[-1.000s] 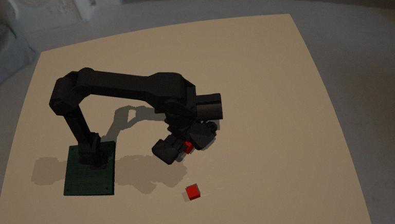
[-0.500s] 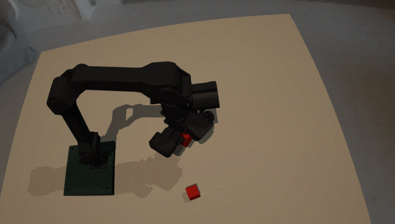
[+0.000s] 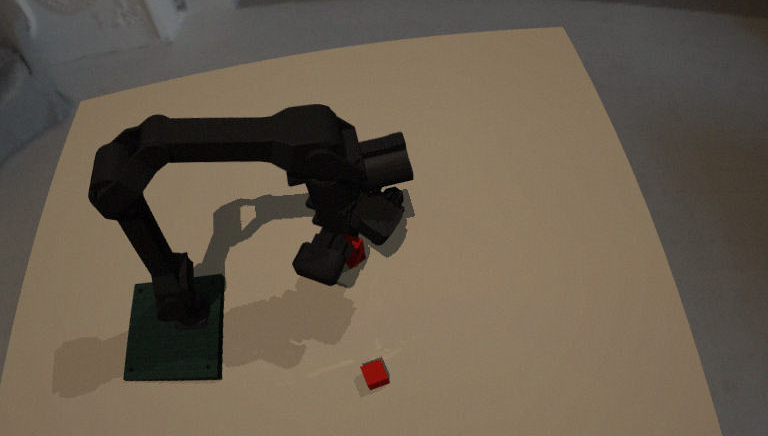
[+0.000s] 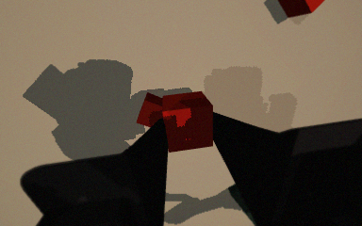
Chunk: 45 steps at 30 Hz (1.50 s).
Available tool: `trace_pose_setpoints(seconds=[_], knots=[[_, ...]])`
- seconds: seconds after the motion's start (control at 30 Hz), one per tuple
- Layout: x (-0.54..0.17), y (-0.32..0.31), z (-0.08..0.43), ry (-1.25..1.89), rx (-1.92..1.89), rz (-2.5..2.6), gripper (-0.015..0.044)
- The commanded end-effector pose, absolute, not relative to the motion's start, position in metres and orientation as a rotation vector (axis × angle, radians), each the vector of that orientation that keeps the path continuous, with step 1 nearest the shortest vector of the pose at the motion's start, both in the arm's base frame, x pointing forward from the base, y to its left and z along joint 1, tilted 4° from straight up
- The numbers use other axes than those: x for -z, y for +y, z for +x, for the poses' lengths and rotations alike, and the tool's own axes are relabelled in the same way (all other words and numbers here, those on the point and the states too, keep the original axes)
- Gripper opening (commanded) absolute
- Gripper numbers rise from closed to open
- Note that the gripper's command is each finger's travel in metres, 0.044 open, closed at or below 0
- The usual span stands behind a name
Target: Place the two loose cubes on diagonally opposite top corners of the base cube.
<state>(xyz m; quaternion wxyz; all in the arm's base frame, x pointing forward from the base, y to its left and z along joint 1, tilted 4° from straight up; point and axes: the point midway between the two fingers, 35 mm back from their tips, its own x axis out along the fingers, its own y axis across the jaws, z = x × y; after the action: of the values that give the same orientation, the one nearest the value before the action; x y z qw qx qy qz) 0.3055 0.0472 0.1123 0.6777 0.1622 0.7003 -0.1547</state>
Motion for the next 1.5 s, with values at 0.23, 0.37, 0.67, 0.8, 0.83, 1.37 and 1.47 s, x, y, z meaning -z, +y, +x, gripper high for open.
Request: trace_pose_setpoints(seconds=[0.23, 0.37, 0.67, 0.8, 0.83, 1.37, 1.47], knots=[[-0.1, 0.077, 0.29, 1.592, 0.217, 0.248, 0.0105], [-0.095, 0.087, 0.284, 1.597, 0.172, 0.206, 0.0105], [-0.093, 0.093, 0.28, 1.599, 0.144, 0.179, 0.0105], [-0.093, 0.093, 0.28, 1.599, 0.144, 0.179, 0.0105], [-0.092, 0.093, 0.28, 1.599, 0.144, 0.179, 0.0105], [-0.066, 0.094, 0.279, 1.599, 0.144, 0.18, 0.0105], [-0.066, 0.094, 0.279, 1.599, 0.144, 0.18, 0.0105]])
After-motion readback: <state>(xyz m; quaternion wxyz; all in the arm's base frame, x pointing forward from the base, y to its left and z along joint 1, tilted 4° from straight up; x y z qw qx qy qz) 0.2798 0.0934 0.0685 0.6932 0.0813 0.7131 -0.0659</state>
